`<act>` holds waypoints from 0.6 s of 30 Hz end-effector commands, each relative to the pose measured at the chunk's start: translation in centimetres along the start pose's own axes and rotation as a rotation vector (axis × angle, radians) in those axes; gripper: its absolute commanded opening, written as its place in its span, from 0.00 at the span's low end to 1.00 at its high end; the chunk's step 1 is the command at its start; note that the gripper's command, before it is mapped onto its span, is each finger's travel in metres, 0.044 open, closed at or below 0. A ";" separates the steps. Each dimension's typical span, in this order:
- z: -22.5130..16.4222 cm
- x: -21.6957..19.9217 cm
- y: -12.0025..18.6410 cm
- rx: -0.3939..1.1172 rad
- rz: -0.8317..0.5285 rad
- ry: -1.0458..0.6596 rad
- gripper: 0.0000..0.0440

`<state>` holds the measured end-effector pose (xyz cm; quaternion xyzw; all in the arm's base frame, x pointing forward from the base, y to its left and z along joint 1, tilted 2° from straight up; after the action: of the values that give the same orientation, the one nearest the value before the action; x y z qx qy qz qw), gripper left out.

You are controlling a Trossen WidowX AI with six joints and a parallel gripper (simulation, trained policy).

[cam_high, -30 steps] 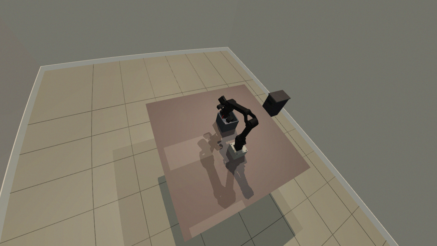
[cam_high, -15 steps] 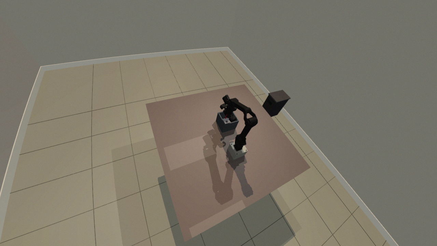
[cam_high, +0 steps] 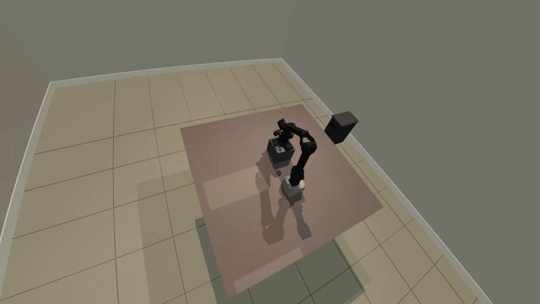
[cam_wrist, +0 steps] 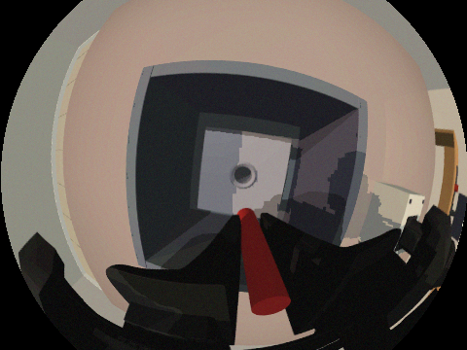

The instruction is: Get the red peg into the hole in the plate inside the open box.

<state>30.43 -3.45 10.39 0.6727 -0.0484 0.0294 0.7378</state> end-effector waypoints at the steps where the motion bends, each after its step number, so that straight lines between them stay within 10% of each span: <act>1: 0.3 0.0 -1.0 0.011 -0.015 0.005 0.00; 18: 1.5 0.3 -4.7 0.027 -0.039 0.041 0.00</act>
<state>31.21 -5.34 6.71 0.6810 -0.0302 0.0310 0.7310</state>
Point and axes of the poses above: the point midway between the two fingers, 35 mm back from their tips, its own y axis back along the fingers, its own x axis across the jaws, z = x × y, the point moved 4 cm from there along y, back along the fingers, and after that the axes turned 10 degrees about -y, right-handed, at the moved point
